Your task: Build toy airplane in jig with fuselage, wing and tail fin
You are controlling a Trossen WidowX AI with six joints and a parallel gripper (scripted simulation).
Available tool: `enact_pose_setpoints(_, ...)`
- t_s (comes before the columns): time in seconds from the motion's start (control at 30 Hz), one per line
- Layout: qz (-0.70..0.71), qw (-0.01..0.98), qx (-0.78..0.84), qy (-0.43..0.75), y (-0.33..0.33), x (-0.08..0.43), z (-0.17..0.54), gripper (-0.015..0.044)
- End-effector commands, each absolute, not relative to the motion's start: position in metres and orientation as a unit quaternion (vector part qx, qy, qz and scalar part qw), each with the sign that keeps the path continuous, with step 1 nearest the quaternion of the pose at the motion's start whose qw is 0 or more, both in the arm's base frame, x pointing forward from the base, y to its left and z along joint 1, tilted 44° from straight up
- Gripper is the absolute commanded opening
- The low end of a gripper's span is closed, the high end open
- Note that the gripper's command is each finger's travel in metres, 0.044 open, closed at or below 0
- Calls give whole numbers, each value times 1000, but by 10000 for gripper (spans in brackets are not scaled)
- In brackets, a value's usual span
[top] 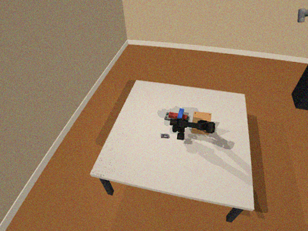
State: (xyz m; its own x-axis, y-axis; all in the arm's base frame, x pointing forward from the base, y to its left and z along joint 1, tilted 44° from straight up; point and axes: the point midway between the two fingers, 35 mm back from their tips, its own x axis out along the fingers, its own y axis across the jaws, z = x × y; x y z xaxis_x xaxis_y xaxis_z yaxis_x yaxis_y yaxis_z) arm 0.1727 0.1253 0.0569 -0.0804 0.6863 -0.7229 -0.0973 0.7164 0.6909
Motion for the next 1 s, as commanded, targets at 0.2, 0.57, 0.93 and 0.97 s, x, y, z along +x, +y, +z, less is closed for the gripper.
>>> enact_pose_setpoints(0.2,298,646,215,669,104,182,75,0)
enact_pose_setpoints(0.57,290,647,218,671,79,186,98,0)
enact_pose_setpoints(0.93,293,644,221,671,57,186,123,0)
enact_pose_setpoints(0.97,294,643,221,671,55,186,125,0)
